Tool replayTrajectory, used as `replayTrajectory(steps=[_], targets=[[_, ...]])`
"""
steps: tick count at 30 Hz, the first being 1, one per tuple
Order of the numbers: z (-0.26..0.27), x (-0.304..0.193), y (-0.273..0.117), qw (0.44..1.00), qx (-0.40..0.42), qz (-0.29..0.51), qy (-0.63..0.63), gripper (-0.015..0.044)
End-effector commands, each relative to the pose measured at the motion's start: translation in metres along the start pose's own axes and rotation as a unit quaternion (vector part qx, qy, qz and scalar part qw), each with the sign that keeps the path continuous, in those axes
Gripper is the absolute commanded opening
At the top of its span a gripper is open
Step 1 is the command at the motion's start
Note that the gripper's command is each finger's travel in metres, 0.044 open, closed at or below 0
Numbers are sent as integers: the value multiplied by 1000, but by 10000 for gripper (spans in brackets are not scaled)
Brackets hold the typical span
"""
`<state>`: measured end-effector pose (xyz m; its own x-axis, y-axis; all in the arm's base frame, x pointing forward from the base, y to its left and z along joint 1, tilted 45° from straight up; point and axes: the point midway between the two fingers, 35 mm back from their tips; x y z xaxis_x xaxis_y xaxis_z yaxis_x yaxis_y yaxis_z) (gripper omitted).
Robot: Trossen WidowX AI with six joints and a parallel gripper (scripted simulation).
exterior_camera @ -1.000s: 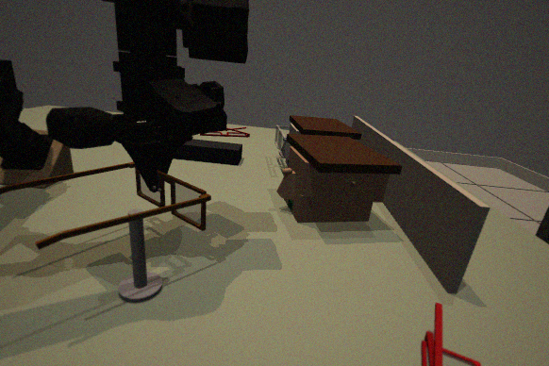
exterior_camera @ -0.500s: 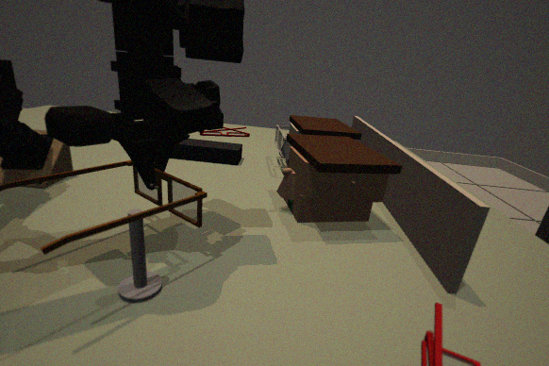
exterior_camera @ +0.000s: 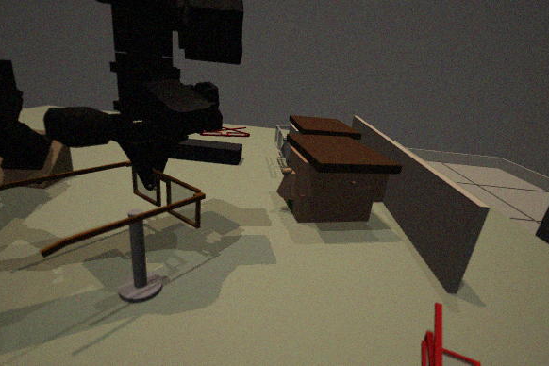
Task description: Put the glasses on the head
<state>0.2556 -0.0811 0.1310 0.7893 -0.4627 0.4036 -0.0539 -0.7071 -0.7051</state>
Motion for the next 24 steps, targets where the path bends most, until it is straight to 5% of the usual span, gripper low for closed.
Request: replayTrajectory(steps=[1, 24], targets=[[1, 0, 0, 1000, 3, 1, 0, 0], [2, 11, -23, 1000, 4, 2, 0, 0]])
Point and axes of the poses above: the point midway between the two fingers, 35 mm back from their tips, its own y axis out along the fingers, its own z axis across the jaws, x = y × z, and after that the axes turned 2 degrees about -y, right-handed
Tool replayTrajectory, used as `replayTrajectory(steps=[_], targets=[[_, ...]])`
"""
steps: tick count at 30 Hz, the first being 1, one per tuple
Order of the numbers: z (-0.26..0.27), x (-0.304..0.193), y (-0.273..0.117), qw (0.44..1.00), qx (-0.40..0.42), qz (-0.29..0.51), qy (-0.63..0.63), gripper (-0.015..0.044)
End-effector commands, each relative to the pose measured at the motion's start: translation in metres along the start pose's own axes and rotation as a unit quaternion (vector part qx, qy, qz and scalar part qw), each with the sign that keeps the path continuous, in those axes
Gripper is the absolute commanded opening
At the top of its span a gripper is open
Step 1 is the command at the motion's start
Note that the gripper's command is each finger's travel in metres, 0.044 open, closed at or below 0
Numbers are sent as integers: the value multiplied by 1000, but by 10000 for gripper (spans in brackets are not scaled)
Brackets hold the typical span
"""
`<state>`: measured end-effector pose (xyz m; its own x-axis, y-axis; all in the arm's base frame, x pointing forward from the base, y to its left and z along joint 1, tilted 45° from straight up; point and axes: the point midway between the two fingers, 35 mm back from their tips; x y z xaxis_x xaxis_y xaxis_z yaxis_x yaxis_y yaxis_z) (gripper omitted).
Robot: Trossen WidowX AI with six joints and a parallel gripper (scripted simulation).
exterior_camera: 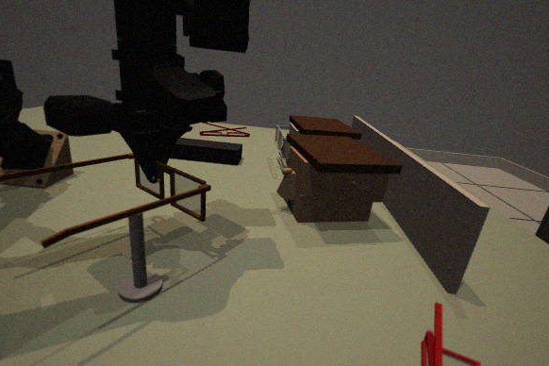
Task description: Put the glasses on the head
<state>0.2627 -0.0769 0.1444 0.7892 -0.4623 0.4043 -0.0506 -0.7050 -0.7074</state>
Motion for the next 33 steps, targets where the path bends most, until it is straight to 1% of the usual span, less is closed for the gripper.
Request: replayTrajectory(steps=[1, 8, 13, 21, 33], targets=[[3, 2, -14, 1000, 2, 2, 0, 0], [2, 3, -44, 1000, 1, 2, -1, 0], [8, 1, -47, 1000, 2, 3, -1, 0], [56, -18, -49, 1000, 6, 4, -1, 0], [123, -63, -48, 1000, 4, 4, 0, 0]])
Point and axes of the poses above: the point midway between the two fingers, 35 mm back from their tips, its own y axis out along the fingers, its own z axis across the jaws, x = y × z, and after that the axes turned 2 degrees about -y, right-handed
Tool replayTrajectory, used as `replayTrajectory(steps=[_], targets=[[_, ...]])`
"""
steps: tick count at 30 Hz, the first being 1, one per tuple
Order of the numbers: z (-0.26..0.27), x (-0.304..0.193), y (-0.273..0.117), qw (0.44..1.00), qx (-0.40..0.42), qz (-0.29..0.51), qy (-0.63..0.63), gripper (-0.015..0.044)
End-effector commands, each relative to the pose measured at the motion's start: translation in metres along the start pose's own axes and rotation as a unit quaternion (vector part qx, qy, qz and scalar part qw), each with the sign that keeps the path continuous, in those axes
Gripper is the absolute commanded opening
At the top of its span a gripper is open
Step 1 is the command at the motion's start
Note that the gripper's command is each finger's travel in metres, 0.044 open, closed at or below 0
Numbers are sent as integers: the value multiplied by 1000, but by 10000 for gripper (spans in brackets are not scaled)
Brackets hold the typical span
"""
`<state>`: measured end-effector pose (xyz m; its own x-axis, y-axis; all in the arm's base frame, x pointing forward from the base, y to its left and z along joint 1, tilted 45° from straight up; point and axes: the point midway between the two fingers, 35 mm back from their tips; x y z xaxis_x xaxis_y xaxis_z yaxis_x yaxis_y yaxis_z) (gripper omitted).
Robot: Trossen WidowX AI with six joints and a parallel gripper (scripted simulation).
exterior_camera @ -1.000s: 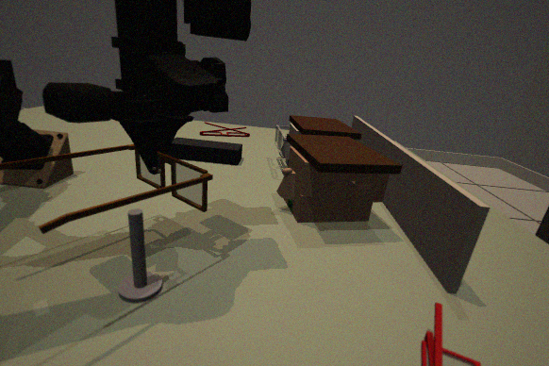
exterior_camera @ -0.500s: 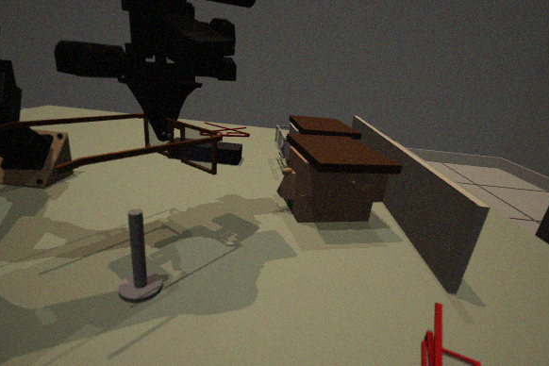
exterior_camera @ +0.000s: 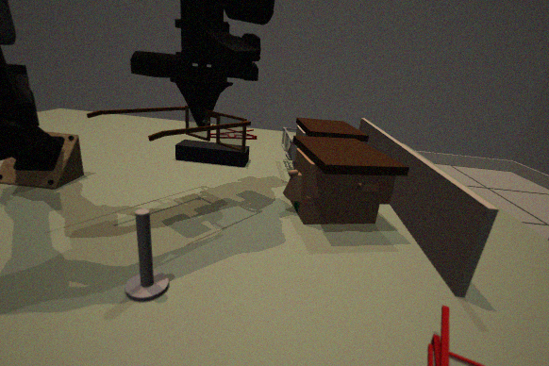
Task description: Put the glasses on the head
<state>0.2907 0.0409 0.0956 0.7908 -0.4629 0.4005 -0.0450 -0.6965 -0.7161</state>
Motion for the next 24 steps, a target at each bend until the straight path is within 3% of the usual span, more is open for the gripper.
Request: replayTrajectory(steps=[1, 24], targets=[[16, -12, 2, 1000, -2, 2, 2, 0], [18, -10, 17, 1000, -1, 2, 1, 0]])
Point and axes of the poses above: the point midway between the two fingers, 35 mm back from their tips, its own y axis out along the fingers, its own z axis across the jaws, x = y × z, and after that the axes turned 2 degrees about -y, right-handed
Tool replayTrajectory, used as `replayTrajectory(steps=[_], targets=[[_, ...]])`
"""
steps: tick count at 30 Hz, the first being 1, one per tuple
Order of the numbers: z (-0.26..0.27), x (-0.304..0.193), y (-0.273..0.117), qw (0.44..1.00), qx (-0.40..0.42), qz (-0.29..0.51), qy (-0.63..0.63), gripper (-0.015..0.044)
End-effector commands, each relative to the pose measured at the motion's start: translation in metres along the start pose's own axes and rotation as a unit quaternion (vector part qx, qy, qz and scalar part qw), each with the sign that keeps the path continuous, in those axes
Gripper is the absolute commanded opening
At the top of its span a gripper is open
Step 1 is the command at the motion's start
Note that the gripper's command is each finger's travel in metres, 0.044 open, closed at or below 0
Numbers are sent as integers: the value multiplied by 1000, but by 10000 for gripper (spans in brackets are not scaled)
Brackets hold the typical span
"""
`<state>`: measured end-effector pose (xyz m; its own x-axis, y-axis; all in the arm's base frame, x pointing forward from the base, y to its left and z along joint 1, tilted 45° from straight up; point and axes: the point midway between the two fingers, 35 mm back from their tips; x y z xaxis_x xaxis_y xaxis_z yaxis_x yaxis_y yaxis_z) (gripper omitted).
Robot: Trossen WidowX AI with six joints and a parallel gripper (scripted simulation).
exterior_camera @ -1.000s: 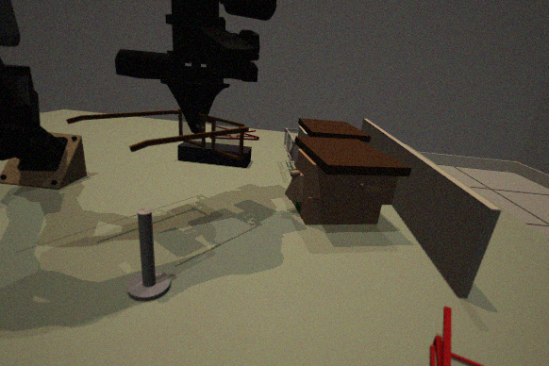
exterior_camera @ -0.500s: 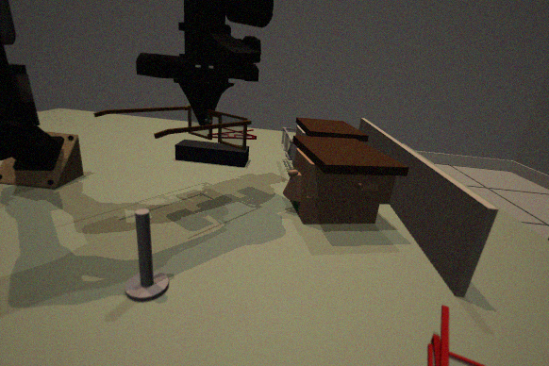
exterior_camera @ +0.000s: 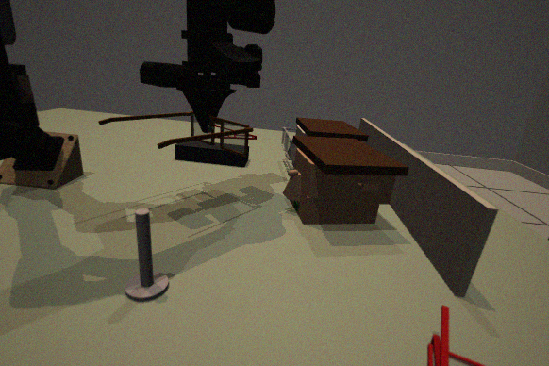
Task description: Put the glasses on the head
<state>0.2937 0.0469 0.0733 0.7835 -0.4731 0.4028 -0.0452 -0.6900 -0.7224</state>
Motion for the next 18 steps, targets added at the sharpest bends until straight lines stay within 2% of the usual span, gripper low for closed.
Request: replayTrajectory(steps=[1, 18], targets=[[0, -1, 6, 1000, -5, -1, -4, 0], [1, 0, 20, 1000, -4, -1, -4, 0]])
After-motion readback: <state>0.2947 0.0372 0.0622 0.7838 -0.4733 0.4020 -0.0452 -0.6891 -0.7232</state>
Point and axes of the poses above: the point midway between the two fingers, 35 mm back from their tips, its own y axis out along the fingers, its own z axis across the jaws, x = y × z, and after that the axes turned 2 degrees about -y, right-handed
